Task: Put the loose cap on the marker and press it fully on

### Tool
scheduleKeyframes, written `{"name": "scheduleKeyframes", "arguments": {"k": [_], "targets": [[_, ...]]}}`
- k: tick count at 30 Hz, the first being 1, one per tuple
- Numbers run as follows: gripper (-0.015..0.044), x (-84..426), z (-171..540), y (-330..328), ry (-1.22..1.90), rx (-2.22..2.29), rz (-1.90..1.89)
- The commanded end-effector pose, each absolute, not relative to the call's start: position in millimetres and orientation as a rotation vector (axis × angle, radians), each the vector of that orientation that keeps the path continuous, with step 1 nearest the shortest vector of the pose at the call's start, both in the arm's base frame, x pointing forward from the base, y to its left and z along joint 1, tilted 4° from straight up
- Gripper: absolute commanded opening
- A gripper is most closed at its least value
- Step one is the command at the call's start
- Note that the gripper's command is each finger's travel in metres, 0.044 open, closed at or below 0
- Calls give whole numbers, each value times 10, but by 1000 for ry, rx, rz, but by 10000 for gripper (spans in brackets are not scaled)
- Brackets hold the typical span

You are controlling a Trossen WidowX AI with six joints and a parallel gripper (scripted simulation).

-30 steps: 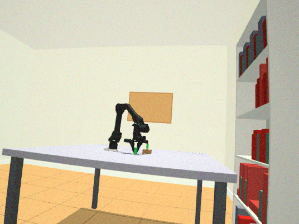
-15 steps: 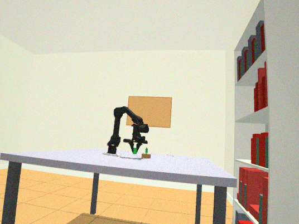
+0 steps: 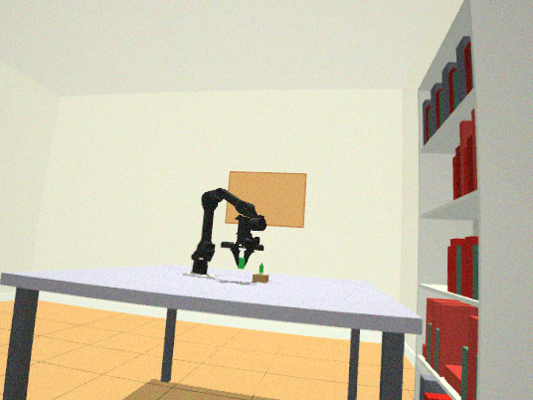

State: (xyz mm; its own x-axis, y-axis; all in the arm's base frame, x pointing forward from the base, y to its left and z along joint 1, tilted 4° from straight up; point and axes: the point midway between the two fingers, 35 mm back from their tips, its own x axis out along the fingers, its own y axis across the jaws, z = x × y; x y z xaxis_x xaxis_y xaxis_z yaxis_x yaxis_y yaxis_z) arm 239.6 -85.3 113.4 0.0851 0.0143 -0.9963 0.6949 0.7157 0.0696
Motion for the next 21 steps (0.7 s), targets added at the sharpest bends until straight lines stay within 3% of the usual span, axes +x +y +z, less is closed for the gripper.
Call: {"name": "scheduleKeyframes", "arguments": {"k": [1, 21], "targets": [[0, 2453, 1195, -813, 1398, 619, -559], [0, 2753, 1443, -318, 1398, 628, -557]]}}
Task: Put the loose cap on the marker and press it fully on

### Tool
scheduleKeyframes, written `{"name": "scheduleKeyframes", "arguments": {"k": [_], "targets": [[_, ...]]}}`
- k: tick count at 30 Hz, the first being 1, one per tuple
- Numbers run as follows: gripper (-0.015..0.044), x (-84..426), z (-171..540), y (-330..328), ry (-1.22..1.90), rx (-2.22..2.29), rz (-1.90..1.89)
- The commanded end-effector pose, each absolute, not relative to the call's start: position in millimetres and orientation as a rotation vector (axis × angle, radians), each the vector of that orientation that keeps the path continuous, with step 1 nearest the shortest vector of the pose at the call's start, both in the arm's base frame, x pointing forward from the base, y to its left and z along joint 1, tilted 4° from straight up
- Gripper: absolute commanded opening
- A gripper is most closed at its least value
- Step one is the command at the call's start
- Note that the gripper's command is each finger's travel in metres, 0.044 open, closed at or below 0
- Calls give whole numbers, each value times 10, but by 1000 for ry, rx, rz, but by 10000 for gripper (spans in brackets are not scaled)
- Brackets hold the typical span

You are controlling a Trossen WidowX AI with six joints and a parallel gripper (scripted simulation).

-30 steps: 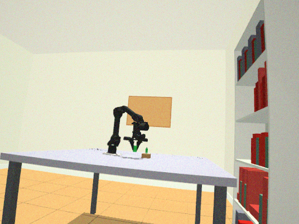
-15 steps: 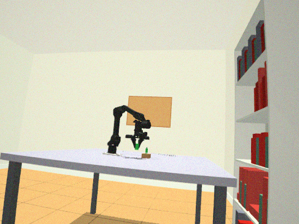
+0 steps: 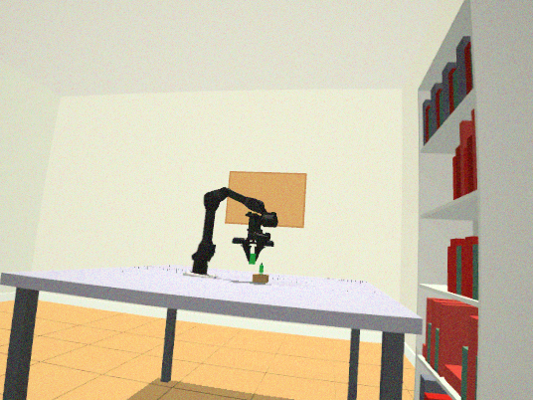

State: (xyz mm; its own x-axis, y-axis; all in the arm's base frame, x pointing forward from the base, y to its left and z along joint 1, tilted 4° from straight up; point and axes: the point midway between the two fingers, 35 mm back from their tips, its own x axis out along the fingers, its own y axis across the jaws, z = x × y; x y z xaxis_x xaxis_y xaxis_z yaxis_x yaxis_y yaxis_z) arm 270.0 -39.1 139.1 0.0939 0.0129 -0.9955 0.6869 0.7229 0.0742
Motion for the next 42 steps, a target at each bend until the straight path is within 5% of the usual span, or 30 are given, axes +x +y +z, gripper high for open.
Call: {"name": "scheduleKeyframes", "arguments": {"k": [1, 42], "targets": [[0, 2765, 1456, -290, 1398, 629, -557], [0, 2958, 1459, 278, 1399, 647, -559]]}}
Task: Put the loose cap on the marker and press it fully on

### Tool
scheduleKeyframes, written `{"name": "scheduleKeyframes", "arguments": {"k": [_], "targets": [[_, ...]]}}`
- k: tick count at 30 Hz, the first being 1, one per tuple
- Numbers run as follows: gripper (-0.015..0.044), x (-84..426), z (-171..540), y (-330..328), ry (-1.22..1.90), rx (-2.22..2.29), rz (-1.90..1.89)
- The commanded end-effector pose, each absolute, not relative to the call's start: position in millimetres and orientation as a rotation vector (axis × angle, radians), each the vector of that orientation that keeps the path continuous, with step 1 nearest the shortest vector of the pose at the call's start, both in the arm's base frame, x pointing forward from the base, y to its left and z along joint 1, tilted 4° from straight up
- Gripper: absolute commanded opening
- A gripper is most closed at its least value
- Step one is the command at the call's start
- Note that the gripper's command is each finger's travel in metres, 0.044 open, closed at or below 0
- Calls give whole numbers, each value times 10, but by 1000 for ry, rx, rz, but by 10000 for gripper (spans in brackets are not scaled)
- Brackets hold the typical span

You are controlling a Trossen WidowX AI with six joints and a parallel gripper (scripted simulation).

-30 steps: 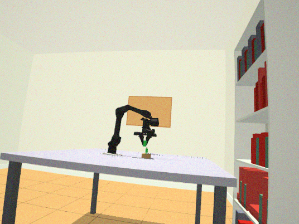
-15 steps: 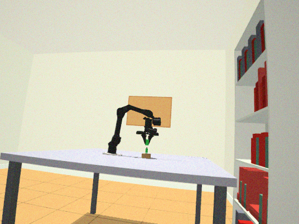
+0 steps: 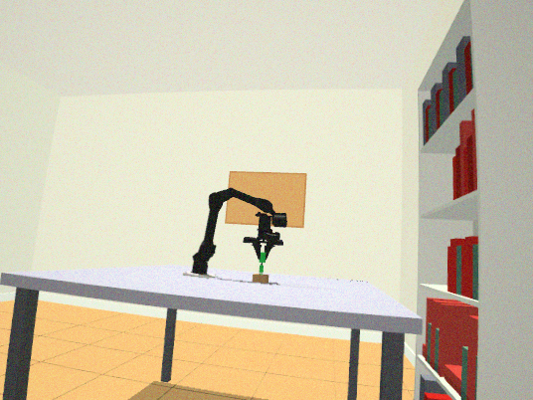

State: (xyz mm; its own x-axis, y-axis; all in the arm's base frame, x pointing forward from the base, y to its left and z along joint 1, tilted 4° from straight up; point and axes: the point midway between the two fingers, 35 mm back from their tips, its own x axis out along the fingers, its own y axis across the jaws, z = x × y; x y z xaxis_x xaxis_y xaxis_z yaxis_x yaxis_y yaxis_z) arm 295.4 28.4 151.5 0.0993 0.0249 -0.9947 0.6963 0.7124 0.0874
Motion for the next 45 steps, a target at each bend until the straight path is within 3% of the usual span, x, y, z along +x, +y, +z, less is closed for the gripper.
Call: {"name": "scheduleKeyframes", "arguments": {"k": [1, 31, 45], "targets": [[0, 2960, 1443, 279, 1399, 647, -559], [0, 2980, 1115, 285, 1400, 647, -559], [368, 2977, 1121, 290, 1403, 646, -553]]}}
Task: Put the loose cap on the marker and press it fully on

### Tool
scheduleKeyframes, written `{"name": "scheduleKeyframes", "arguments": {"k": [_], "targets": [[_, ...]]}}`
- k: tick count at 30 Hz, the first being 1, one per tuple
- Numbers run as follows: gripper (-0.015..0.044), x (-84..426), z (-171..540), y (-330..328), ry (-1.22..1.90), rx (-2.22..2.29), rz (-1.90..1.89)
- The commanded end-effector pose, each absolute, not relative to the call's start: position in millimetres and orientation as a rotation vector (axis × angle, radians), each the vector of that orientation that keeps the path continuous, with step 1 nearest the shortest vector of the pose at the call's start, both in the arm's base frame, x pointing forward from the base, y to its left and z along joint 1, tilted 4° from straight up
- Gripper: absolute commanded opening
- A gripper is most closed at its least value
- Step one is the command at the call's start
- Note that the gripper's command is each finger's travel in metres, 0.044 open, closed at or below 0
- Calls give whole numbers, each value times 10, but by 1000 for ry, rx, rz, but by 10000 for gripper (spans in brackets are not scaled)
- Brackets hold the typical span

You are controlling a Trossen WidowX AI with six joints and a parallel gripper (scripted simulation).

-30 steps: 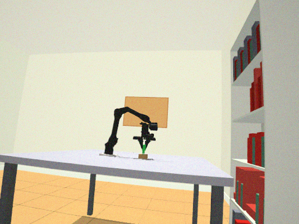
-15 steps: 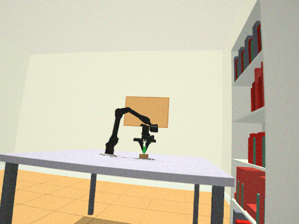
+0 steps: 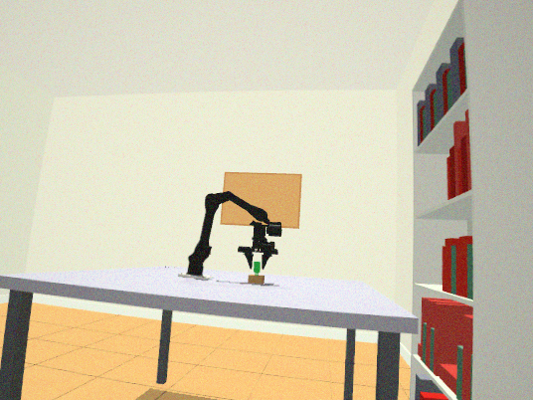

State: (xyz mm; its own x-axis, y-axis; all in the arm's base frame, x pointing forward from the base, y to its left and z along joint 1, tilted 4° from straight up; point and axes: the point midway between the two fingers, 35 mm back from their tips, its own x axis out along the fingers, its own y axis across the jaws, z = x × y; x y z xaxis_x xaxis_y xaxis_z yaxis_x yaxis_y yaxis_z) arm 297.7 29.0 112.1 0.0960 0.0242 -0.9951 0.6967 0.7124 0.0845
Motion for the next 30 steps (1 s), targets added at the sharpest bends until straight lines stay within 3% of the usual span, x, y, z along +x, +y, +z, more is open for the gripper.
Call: {"name": "scheduleKeyframes", "arguments": {"k": [1, 3, 16, 26, 30], "targets": [[394, 2977, 1121, 290, 1403, 646, -553], [440, 2977, 1121, 290, 1403, 646, -553], [440, 2905, 1868, 275, 1403, 646, -553], [177, 2892, 1771, 298, 1473, -23, 51], [72, 2891, 1764, 300, 1471, -77, 99]]}}
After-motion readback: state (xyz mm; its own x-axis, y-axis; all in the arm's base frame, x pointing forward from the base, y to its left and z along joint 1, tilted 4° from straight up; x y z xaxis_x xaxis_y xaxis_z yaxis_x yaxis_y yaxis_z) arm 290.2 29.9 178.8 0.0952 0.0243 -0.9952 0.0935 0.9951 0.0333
